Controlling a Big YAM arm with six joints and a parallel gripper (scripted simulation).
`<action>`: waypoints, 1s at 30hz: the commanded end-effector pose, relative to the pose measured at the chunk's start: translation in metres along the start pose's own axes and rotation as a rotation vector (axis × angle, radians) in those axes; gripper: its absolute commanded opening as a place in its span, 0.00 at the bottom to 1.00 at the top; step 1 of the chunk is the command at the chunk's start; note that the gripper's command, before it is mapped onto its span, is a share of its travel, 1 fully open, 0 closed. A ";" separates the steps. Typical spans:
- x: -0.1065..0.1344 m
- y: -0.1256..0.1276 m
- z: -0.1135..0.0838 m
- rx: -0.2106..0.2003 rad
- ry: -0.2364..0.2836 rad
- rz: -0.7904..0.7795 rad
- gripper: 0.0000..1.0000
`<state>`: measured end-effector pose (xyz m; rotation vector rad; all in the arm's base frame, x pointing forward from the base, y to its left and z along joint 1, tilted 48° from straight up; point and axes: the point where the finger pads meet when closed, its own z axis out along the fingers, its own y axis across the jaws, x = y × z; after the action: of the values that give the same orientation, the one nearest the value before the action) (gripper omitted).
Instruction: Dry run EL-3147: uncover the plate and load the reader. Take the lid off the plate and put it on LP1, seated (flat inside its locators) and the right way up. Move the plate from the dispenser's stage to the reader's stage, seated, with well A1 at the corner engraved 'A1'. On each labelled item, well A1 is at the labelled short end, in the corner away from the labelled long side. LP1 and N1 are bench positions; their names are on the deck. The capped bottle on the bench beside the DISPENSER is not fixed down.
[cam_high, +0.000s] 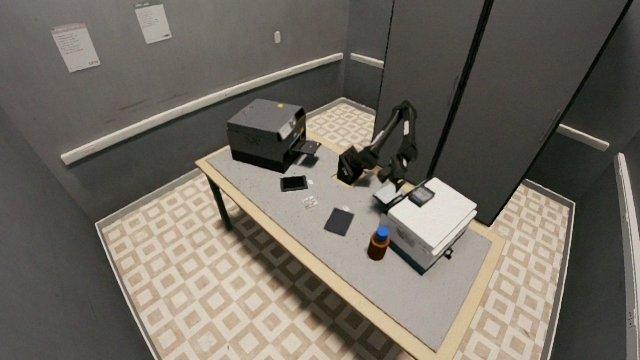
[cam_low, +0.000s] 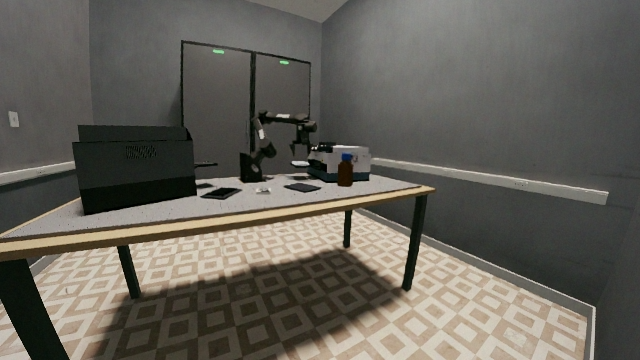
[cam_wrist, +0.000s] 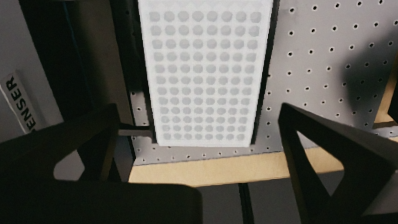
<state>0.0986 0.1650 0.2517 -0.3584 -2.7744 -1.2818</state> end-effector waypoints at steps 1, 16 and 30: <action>-0.003 -0.005 0.003 0.012 0.006 0.026 1.00; 0.000 0.010 -0.007 -0.017 -0.023 -0.017 1.00; 0.001 0.018 -0.006 -0.026 -0.016 -0.031 1.00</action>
<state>0.0979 0.1667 0.2450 -0.3641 -2.7724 -1.2709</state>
